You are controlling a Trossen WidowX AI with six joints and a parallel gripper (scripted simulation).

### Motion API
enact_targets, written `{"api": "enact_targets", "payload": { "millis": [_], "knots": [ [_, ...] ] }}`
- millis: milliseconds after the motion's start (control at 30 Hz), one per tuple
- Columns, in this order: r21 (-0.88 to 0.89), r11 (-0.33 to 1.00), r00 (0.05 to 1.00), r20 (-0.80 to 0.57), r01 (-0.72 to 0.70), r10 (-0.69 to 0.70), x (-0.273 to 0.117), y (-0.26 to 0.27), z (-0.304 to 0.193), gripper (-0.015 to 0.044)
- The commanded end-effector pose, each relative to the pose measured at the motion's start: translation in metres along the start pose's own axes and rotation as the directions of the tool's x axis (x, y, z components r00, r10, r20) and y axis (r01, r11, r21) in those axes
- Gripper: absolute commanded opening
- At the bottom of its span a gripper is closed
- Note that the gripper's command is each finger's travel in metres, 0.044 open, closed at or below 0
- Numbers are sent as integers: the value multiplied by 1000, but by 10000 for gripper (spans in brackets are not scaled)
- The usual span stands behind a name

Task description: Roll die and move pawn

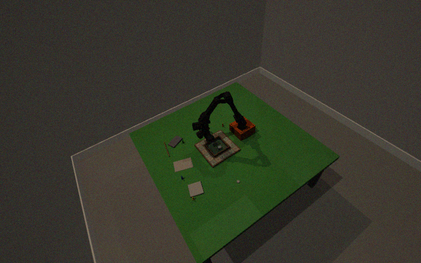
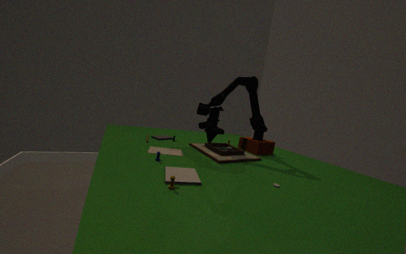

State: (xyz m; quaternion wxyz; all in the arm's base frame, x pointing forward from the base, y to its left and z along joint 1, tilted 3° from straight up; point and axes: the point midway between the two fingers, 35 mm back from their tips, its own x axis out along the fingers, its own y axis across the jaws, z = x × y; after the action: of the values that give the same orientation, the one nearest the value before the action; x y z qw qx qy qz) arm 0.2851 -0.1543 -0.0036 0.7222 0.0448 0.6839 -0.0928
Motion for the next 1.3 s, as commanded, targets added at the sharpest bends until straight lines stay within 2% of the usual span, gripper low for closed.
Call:
{"api": "enact_targets", "payload": {
  "millis": [0, 300, 433, 533, 700, 900, 1100, 1133, 1267],
  "knots": [
    [0, 1000, 1000, 0, 0, 0, 0, 0, 0, 26],
    [0, 1000, 1000, -1, 0, 0, -3, 0, 0, 262],
    [-2, 1000, 1000, -14, -1, 1, -47, 0, 1, 368],
    [-2, 1000, 1000, -15, -1, 1, -50, 0, 1, 440],
    [-8, 1000, 1000, -16, -3, 3, -63, 15, -9, 440],
    [-35, 999, 1000, -21, -10, 9, -107, 69, -64, 440],
    [-61, 998, 1000, -27, -13, 12, -131, 100, -129, 440],
    [-53, 998, 1000, -21, -17, 16, -123, 89, -94, 440],
    [-53, 998, 1000, -21, -17, 16, -123, 89, -94, 440]
  ]
}}
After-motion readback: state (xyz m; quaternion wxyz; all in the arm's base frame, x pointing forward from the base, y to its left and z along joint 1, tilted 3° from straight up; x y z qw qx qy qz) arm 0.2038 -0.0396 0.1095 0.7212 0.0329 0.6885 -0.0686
